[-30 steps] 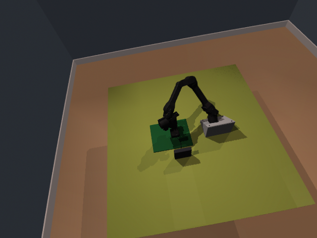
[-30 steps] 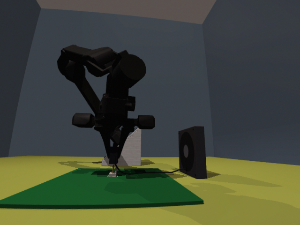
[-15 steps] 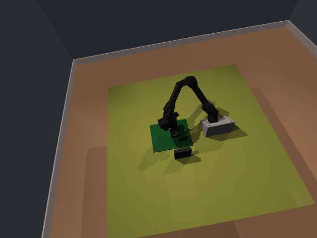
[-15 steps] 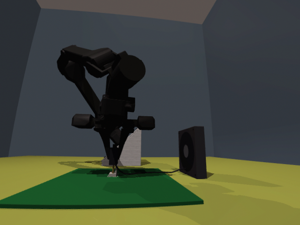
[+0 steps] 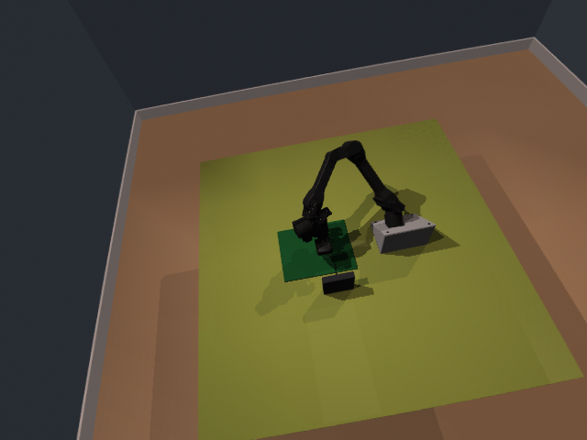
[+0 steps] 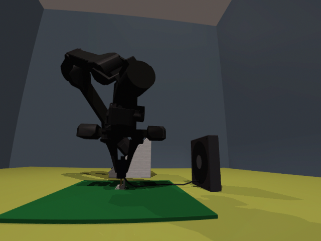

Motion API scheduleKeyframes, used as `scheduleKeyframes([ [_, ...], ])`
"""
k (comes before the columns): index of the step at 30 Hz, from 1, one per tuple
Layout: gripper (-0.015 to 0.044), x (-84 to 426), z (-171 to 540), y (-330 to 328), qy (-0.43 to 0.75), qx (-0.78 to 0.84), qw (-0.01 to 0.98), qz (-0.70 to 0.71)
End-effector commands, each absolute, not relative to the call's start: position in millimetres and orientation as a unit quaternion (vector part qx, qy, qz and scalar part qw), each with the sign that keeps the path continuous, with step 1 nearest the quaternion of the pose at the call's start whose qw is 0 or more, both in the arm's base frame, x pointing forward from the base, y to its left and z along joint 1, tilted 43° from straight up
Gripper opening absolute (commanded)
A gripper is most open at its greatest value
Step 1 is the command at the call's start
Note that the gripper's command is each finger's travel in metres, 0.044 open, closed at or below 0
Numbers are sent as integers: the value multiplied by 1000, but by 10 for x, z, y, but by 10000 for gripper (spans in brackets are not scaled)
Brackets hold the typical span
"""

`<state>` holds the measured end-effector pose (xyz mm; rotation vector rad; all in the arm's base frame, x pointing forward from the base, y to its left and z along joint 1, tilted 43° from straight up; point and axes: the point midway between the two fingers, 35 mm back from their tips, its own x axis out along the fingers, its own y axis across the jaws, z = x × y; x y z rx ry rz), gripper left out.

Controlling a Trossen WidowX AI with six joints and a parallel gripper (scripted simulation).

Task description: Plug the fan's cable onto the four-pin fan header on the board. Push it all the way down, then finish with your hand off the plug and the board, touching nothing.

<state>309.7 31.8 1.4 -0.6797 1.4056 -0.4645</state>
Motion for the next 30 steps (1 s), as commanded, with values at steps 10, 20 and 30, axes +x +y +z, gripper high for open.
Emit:
scheduleKeyframes([
  [10,0,3104,-21,286,627,-306,686,-207],
  [20,0,3112,-68,242,627,-306,686,-207],
  [30,0,3121,-118,195,627,-306,686,-207],
])
